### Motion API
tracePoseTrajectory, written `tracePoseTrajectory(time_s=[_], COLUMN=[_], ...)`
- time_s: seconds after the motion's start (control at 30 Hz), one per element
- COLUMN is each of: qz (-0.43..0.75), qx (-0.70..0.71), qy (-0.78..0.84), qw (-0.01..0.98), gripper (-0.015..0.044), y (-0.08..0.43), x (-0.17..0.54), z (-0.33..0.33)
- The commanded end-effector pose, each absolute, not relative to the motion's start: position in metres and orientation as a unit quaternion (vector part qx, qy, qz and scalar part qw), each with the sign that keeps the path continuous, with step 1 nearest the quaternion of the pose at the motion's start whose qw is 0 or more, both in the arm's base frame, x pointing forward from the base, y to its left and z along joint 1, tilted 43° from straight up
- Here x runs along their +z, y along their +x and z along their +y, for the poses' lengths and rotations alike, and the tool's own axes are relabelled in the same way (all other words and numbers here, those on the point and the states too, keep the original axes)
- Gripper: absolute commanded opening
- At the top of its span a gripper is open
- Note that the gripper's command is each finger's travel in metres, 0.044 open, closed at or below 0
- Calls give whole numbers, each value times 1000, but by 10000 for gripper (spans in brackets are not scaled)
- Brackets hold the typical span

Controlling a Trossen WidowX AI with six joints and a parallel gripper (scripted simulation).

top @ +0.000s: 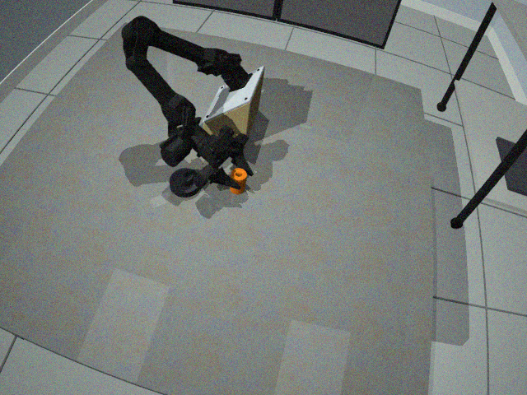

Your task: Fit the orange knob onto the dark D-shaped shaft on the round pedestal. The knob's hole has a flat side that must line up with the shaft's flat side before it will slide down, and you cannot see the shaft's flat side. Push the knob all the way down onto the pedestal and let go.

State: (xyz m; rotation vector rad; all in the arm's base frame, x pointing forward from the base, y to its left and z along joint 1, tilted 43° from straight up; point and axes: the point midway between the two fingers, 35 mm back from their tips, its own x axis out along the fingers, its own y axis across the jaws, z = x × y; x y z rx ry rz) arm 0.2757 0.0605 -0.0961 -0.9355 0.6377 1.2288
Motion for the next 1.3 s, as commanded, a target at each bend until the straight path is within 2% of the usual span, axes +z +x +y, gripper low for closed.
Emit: tracePoseTrajectory(time_s=[0.0,0.03,0.27,0.57,0.8,1.03,1.27], qz=[282,282,282,282,282,289,533], qx=[546,546,546,546,545,545,452], qy=[-414,-414,-414,-414,-415,-414,-456], qw=[672,672,672,672,671,670,551], gripper=[260,260,440,440,440,440,440], y=[276,276,276,276,267,265,258], x=[-96,-96,-96,-95,-42,-38,-63], z=[61,61,61,62,109,114,119])
